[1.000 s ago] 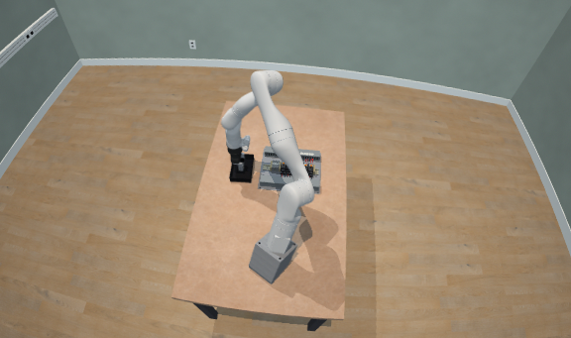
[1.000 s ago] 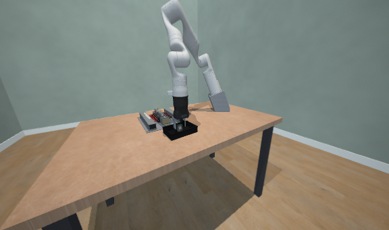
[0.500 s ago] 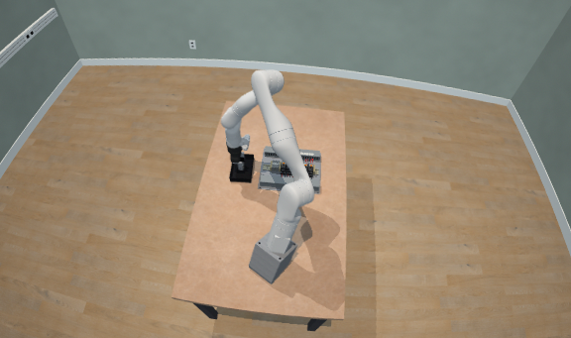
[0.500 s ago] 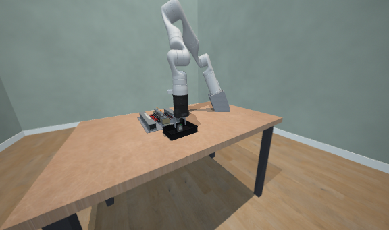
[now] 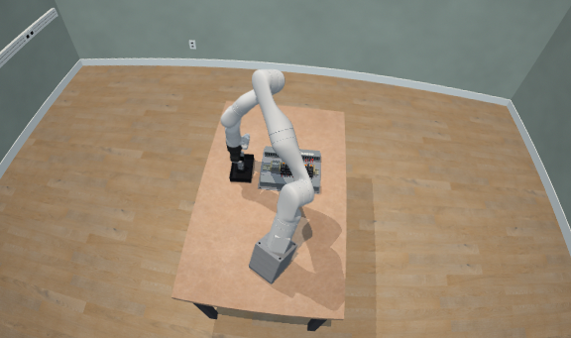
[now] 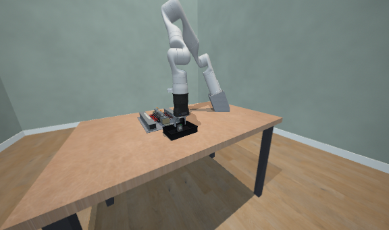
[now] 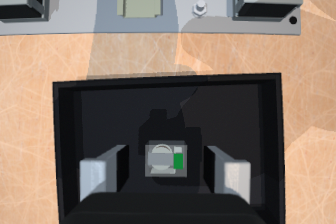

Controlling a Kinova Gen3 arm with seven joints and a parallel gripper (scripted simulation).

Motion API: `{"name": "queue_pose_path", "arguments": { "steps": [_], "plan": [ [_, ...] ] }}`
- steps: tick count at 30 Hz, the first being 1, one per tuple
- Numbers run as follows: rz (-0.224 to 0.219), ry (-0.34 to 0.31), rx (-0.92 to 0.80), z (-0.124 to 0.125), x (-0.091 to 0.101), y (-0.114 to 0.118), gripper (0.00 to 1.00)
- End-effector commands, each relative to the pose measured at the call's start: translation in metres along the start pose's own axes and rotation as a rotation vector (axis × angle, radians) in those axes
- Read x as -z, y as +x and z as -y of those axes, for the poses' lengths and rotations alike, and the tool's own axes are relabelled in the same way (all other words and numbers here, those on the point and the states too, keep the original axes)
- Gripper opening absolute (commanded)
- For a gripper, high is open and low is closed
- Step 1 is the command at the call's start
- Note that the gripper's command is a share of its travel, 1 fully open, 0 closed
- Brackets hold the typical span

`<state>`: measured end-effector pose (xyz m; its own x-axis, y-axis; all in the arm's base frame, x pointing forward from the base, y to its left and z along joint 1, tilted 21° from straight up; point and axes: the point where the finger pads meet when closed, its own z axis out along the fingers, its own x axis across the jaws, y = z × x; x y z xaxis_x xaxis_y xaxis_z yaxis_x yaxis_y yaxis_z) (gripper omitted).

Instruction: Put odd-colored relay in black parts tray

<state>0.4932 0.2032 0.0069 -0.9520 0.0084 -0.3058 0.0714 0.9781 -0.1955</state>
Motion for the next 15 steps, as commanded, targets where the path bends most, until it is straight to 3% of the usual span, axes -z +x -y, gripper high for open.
{"name": "queue_pose_path", "arguments": {
  "steps": [1,15],
  "plan": [
    [-0.004,0.0,0.0,0.0006,0.003,0.0017,0.98],
    [-0.004,0.0,0.0,0.0006,0.0072,0.0017,0.98]
  ]
}}
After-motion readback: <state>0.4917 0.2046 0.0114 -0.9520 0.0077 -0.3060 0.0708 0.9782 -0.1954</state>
